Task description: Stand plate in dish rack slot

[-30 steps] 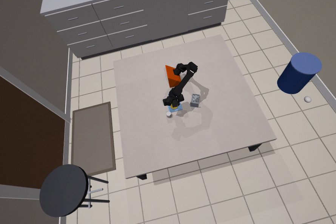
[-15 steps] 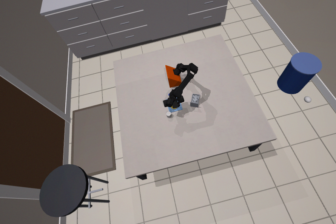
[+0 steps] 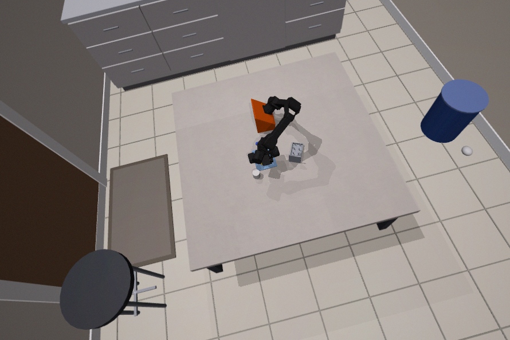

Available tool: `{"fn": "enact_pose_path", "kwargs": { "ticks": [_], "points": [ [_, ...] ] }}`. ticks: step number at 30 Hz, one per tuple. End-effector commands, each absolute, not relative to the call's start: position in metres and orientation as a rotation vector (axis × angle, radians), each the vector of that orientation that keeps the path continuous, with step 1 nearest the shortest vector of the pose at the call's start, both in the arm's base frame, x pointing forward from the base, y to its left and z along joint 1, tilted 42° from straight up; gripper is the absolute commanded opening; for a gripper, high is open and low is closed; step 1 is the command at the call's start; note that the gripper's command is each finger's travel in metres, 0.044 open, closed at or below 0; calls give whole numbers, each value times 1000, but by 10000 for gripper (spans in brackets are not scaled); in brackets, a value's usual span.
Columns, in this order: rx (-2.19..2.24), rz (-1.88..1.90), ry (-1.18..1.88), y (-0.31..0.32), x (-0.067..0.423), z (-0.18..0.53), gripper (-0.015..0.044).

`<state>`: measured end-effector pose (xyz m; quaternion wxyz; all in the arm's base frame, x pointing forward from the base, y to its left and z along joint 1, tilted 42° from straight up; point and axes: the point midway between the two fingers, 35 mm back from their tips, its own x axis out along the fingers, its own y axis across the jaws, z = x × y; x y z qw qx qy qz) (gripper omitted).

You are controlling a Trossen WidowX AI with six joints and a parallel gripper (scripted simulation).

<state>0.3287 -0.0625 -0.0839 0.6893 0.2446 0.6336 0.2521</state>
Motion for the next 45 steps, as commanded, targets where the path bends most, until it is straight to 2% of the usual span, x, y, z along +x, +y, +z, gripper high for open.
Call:
{"fn": "enact_pose_path", "kwargs": {
  "ticks": [1, 4, 15, 27, 45],
  "points": [
    [555, 564, 1420, -61, 328, -87, 391],
    [555, 564, 1420, -61, 328, -87, 391],
    [555, 564, 1420, -61, 328, -87, 317],
    [550, 556, 1422, -97, 334, -55, 2],
    [549, 555, 1423, -153, 334, 2, 0]
  ]
}}
